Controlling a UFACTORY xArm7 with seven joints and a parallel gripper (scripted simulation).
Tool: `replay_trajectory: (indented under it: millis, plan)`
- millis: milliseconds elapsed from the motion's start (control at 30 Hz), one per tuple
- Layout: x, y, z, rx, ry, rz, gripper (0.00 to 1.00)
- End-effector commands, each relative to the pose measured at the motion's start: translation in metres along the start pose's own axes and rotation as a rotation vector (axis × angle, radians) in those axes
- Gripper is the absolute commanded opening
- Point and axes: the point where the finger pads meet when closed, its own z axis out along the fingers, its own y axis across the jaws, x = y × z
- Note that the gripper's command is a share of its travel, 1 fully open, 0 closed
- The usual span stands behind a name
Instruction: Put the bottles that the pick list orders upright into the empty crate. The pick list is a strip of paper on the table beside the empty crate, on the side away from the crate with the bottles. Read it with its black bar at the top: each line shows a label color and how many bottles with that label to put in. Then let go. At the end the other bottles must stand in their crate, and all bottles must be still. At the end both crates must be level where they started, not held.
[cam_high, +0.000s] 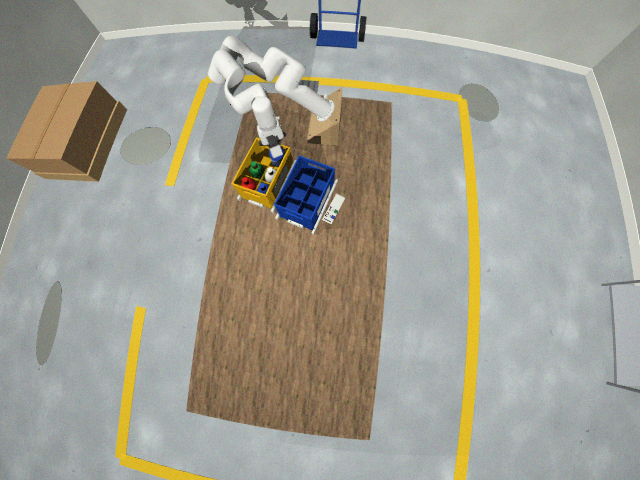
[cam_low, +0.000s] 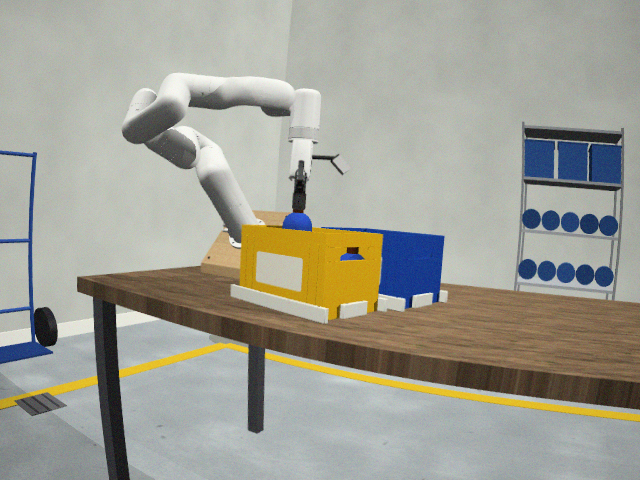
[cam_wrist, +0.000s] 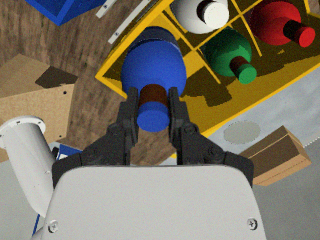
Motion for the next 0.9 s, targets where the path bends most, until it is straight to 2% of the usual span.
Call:
replay_trajectory:
  millis: [0,867]
  plan:
    - [0.001,0.0,-0.009,-0.002,0.004,0.0,0.0]
    - [0.001,0.0,-0.046,-0.001,0.004,0.0,0.0]
